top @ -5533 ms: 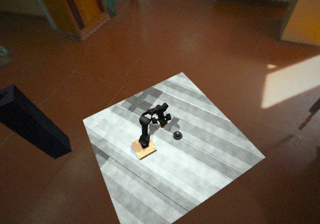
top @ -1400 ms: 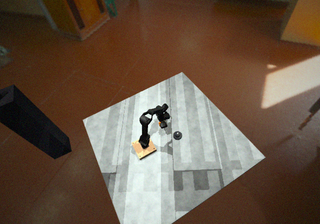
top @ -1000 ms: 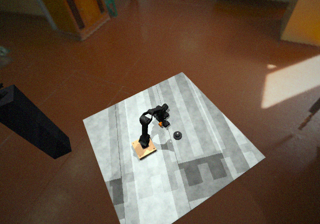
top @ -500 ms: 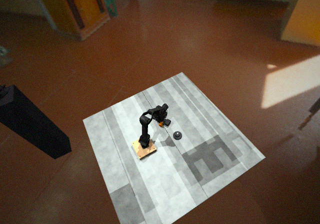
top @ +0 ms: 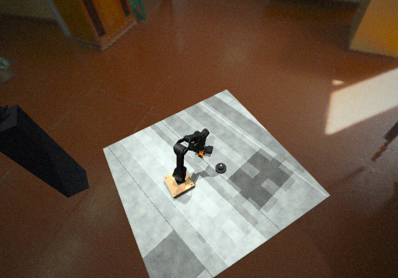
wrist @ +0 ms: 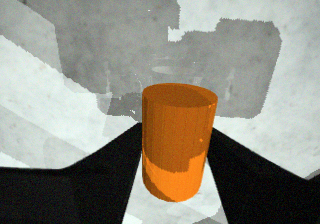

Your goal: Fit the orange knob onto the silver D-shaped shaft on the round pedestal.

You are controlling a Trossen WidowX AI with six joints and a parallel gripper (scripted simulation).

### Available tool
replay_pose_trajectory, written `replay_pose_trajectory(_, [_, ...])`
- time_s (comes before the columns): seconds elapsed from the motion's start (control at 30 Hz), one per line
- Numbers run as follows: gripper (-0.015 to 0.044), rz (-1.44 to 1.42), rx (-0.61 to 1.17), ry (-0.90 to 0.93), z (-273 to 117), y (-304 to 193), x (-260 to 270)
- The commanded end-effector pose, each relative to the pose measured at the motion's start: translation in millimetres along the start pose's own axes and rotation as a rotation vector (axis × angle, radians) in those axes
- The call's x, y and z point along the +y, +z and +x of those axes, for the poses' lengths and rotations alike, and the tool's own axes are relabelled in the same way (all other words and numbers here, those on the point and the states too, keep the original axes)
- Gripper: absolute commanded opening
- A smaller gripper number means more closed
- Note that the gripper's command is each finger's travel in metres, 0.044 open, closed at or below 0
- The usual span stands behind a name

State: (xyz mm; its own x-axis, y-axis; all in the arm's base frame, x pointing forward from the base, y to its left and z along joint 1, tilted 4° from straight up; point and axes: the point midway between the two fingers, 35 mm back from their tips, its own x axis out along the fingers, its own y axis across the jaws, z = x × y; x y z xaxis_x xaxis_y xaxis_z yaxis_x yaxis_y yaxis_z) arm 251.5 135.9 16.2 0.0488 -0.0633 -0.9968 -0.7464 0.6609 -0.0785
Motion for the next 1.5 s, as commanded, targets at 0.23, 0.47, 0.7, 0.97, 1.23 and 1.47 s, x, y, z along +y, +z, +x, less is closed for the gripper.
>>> replay_pose_trajectory(0.23, [0.0179,-0.354,-0.001,0.003,-0.4,0.1,0.5])
replay_pose_trajectory(0.47, [0.0179,-0.477,-0.001,0.003,-0.4,0.0,0.5])
replay_pose_trajectory(0.7, [0.0179,-0.477,-0.001,0.003,10.2,0.0,0.5])
replay_pose_trajectory(0.97, [0.0258,-0.472,0.002,0.001,11.4,0.1,0.0])
replay_pose_trajectory(1.23, [0.0260,-0.472,0.002,0.001,11.4,0.1,0.0])
replay_pose_trajectory(1.47, [0.0260,-0.472,0.002,0.001,11.4,0.1,0.0])
